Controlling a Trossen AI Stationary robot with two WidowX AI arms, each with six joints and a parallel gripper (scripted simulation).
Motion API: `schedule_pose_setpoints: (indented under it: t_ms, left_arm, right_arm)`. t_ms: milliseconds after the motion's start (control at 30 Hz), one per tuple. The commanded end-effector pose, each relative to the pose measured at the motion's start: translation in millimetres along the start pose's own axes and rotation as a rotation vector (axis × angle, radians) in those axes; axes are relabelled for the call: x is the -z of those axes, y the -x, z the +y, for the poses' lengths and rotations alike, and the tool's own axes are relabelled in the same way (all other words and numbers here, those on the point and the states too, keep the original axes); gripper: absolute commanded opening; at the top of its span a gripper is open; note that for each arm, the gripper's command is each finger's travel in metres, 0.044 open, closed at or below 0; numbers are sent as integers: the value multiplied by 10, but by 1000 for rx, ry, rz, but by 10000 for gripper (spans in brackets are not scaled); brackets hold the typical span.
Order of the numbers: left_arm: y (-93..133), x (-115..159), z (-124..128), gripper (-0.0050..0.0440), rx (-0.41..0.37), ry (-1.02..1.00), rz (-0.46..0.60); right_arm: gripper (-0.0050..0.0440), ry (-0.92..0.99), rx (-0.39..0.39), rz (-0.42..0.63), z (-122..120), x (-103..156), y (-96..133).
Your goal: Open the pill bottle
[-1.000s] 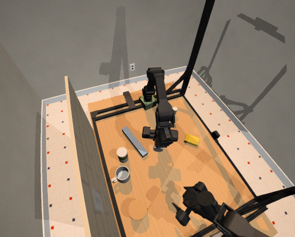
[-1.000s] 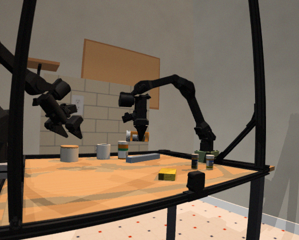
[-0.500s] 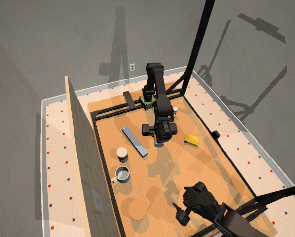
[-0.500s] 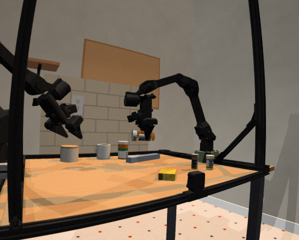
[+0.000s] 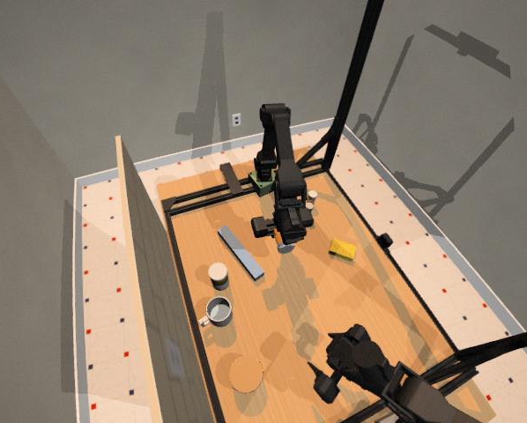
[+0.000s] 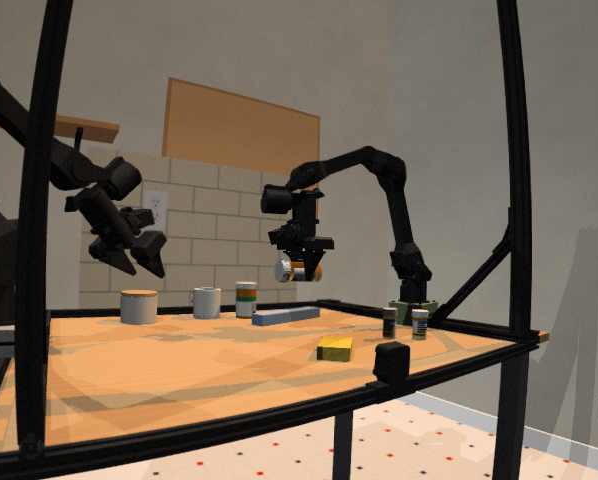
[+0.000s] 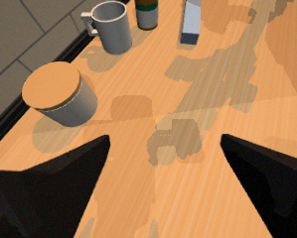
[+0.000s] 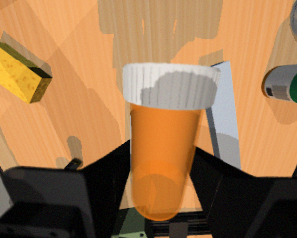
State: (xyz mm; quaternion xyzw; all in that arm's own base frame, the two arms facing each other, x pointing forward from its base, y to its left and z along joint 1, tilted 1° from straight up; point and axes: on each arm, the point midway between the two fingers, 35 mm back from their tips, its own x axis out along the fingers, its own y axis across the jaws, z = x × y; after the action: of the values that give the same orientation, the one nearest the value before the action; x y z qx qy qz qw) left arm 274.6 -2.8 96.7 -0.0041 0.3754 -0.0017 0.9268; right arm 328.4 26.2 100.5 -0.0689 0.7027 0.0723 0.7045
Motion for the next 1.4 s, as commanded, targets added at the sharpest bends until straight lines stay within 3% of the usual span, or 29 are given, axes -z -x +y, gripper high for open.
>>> schedule_pose_setpoints:
  t_ms: [0,700,1000,1367]
  left_arm:
    - [0,-1,0,440,0,0,0]
    - [-8,-17,-5,440,2,-1,-4]
    - [-432,-639,-288,440,101,-43,-179]
    - [-831,-1110,-621,440,200,-84,-365]
  right_arm:
    - [0,65,0,-14,16,111,28]
    - [0,119,0,-14,26,198,16]
    - [0,119,0,-14,26,198,16]
    - [0,119,0,-14,26,198,16]
